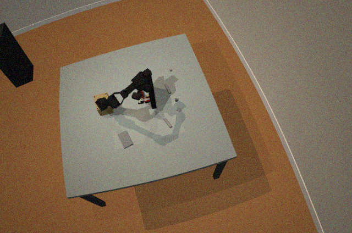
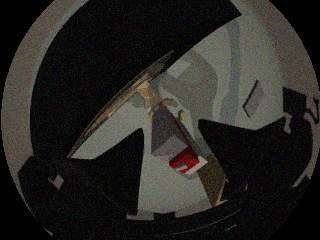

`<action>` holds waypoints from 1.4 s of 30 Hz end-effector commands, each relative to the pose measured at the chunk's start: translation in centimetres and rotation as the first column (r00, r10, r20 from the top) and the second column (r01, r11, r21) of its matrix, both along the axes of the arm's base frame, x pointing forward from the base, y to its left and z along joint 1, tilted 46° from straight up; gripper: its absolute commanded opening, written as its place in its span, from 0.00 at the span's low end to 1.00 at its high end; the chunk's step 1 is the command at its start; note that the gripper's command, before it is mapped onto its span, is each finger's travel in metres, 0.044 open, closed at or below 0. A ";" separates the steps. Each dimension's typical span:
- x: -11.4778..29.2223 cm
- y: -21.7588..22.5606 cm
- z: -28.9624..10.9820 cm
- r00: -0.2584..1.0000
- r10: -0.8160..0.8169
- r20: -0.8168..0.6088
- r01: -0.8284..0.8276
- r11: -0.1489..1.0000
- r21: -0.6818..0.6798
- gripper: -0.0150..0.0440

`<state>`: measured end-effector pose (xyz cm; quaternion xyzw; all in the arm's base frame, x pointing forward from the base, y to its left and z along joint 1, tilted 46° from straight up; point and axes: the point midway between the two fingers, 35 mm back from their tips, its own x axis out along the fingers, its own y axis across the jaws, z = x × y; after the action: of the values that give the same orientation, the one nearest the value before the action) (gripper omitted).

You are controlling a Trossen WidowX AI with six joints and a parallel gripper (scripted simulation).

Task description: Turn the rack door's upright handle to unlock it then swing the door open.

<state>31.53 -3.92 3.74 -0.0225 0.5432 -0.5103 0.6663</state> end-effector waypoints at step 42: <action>0.1 0.0 0.0 -0.559 0.692 -0.456 -0.451 0.207 0.868 0.76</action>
<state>31.51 -3.65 3.94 -0.5896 0.7123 0.2119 0.3163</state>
